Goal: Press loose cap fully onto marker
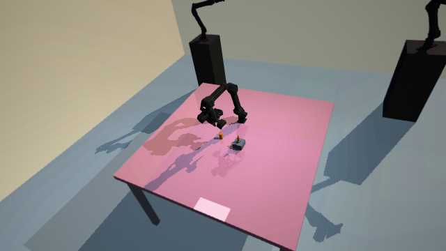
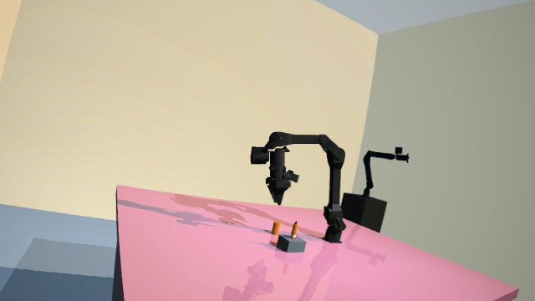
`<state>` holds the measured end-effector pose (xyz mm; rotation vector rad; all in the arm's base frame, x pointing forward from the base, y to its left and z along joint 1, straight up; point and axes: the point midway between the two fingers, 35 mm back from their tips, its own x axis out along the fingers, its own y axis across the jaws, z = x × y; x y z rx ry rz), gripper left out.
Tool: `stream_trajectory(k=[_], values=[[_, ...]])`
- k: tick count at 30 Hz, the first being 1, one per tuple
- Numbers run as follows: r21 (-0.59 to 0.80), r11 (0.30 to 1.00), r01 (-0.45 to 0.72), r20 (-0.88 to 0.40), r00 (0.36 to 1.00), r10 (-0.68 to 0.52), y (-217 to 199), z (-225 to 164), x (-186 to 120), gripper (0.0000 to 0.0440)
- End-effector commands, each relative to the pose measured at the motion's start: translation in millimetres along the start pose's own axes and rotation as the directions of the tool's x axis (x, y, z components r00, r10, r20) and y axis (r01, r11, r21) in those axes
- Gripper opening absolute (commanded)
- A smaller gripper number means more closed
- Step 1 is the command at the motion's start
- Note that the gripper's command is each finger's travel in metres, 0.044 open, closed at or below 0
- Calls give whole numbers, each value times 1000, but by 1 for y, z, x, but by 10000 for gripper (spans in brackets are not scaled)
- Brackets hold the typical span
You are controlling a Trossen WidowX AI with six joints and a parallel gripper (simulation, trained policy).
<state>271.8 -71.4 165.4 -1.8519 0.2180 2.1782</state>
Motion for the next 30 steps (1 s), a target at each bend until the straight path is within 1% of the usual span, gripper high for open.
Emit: stream_trajectory(k=[1, 12, 30], values=[[4, 1000, -12, 44, 999, 12, 5, 3, 10, 301], [20, 1000, -22, 101, 995, 20, 12, 4, 37, 293], [10, 999, -37, 121, 992, 36, 15, 1, 87, 271]])
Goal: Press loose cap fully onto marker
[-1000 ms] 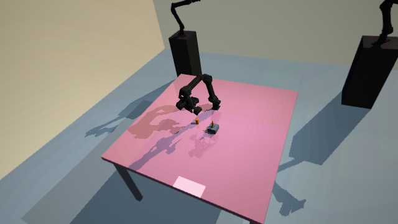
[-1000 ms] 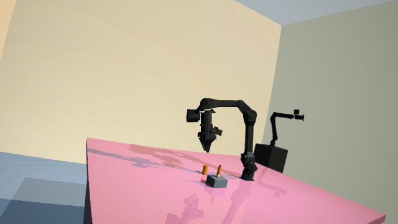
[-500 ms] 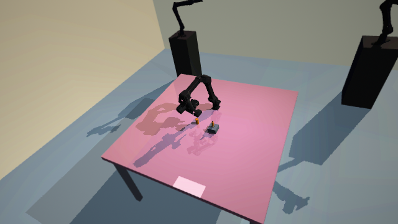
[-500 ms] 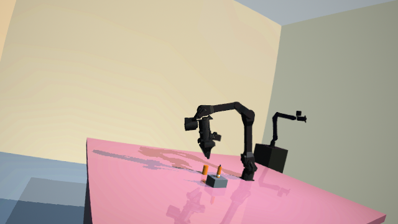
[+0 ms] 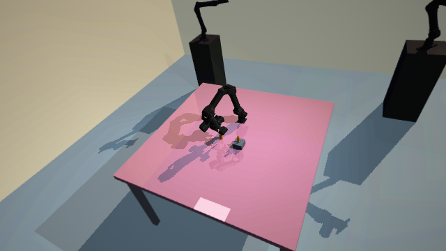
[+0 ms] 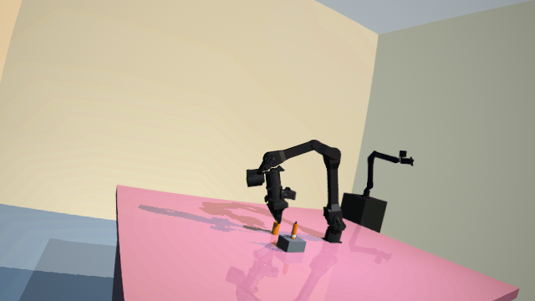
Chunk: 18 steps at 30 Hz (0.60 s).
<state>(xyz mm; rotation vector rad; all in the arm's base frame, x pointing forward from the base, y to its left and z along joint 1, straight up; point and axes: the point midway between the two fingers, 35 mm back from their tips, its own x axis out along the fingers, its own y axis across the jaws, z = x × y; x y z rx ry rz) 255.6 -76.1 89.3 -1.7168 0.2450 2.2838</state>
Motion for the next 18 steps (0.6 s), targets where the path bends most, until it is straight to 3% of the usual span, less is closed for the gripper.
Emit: stream_trajectory(k=[1, 11, 13, 18], values=[[-10, 1000, -9, 7, 1000, 9, 0, -2, 13, 269], [-27, 999, -30, 1, 1000, 30, -1, -2, 33, 238], [-30, 999, -37, -8, 999, 37, -1, -2, 34, 206], [-37, 998, -50, -38, 998, 48, -2, -1, 28, 75]])
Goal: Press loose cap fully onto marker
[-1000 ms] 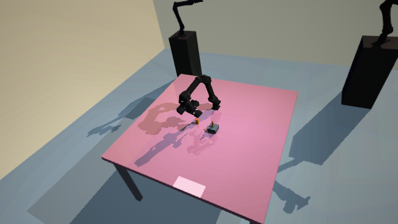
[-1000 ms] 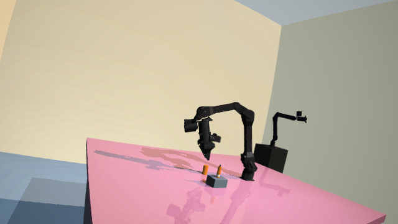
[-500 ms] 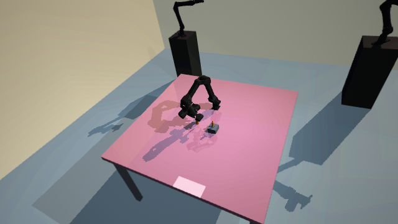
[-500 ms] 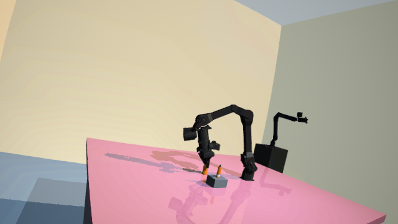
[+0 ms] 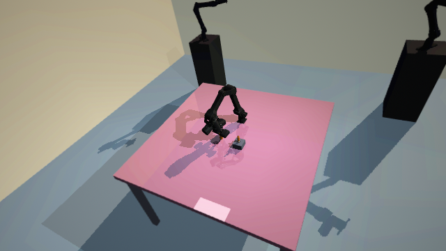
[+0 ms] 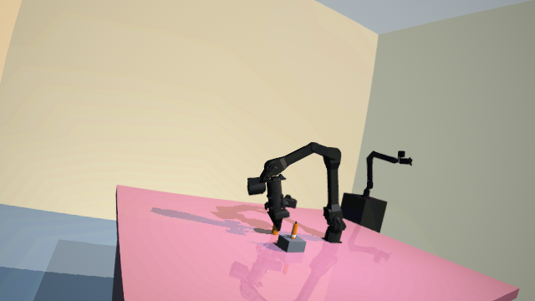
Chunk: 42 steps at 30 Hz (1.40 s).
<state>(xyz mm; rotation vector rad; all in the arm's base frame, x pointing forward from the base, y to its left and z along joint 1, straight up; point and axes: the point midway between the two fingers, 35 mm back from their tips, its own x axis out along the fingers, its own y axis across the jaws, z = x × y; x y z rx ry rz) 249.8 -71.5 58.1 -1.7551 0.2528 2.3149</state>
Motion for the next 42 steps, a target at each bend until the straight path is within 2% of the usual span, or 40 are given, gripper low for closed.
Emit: stream_trajectory(k=[1, 12, 21, 42], values=[[-12, 1000, -11, -34, 999, 11, -1, 1, -7, 50], [-50, 998, -47, -149, 988, 39, -9, -5, -47, 26], [-110, 992, -57, -208, 978, 33, -34, -1, -76, 21], [-245, 967, -67, -229, 973, 9, -116, 32, -101, 0]])
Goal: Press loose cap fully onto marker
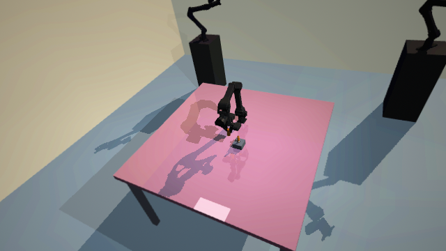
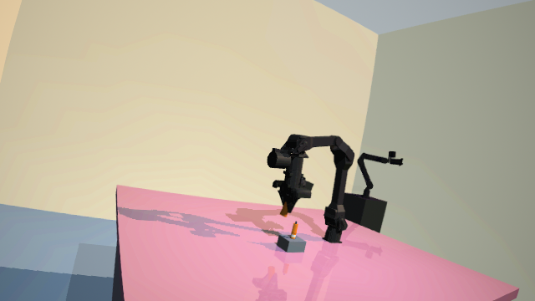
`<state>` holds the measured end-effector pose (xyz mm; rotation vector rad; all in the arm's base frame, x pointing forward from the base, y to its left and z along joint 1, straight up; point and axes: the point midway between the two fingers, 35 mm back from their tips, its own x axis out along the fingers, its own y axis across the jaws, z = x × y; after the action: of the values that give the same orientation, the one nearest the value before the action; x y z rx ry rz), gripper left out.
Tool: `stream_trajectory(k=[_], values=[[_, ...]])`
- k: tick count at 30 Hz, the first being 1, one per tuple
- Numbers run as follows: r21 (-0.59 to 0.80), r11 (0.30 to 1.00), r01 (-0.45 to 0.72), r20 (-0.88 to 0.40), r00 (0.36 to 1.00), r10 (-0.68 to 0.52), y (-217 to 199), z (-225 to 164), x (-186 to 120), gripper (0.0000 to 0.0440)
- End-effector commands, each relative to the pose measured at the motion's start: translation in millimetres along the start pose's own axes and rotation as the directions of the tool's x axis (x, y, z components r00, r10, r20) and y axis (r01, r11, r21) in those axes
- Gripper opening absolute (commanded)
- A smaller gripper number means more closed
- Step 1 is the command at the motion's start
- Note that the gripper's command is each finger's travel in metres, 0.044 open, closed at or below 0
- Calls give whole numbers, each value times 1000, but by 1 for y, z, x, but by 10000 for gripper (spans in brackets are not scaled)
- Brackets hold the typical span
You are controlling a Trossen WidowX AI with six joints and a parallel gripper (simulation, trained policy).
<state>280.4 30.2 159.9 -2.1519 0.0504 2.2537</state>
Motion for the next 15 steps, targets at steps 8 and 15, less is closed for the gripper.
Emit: stream_trajectory(k=[8, 15], values=[[-64, 998, 5, 2, 1000, -5, -41, 9, -11, 0], [-99, 995, 1, 8, 1000, 0, -60, 14, -14, 0]])
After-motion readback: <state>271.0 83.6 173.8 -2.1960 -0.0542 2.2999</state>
